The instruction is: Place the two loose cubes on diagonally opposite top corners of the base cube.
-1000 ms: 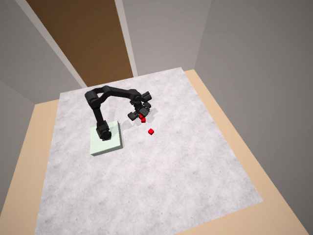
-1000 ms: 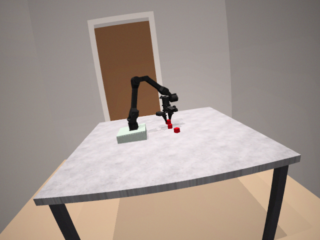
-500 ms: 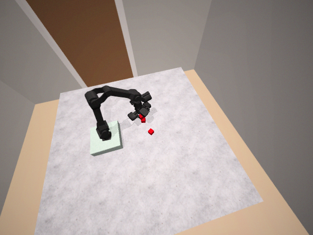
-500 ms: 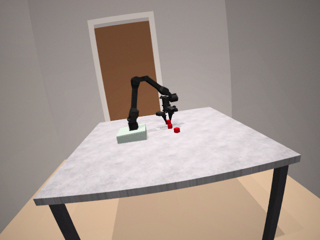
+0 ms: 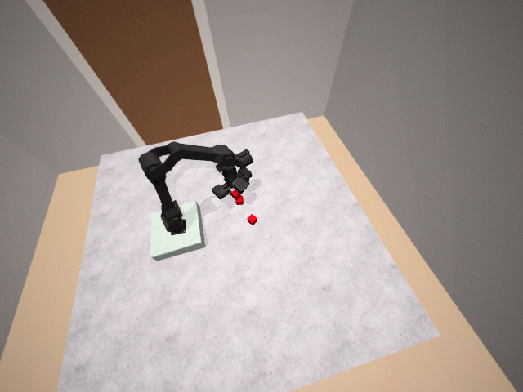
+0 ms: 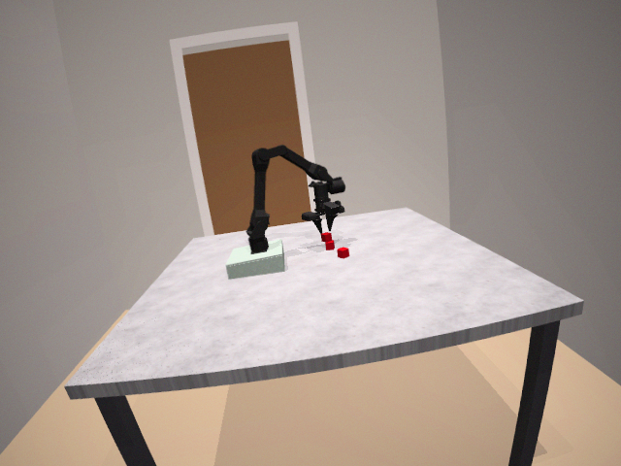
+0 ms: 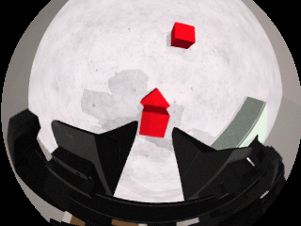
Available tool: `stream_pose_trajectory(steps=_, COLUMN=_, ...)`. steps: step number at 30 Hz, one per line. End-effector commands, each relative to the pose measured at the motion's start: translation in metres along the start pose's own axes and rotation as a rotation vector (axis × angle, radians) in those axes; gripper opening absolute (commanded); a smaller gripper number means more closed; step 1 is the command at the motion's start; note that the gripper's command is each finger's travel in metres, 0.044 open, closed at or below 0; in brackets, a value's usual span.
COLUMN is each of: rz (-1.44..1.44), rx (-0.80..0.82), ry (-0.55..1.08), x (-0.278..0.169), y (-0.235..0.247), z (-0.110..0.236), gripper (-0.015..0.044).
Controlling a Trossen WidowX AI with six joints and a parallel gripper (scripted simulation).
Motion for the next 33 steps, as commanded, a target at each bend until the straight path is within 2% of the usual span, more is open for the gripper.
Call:
stream_pose_trajectory(steps=1, rz=0.002, rx=0.008, ry=-0.001, x=0.000, y=0.001, z=0.008, gripper=0.0205)
stream_pose_trajectory(steps=6, rz=0.002, rx=0.008, ry=-0.001, x=0.000, y=0.001, z=0.012, gripper=0.0205)
stream_pose_trajectory(steps=8, rz=0.028, rx=0.004, ry=-0.001, x=0.002, y=0.001, z=0.010, gripper=0.0258)
stream_pose_trajectory(steps=9, rz=0.064, rx=0.004, ry=-0.001, x=0.005, y=0.001, z=0.011, gripper=0.0265)
stream_pose_trajectory(steps=33, rz=1.106, rx=0.002, ry=-0.010, x=0.095, y=-0.004, z=0.039, gripper=0.0265)
Point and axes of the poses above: the point midway between the two fingers, 35 mm back from their tips, its own z axis back along the fingers, its own y axis across the jaws, x = y × z, the point moved 3 cm from there along z, back along the fingers, and after that the axes turned 1 degree about -z, right-handed, at the moved point
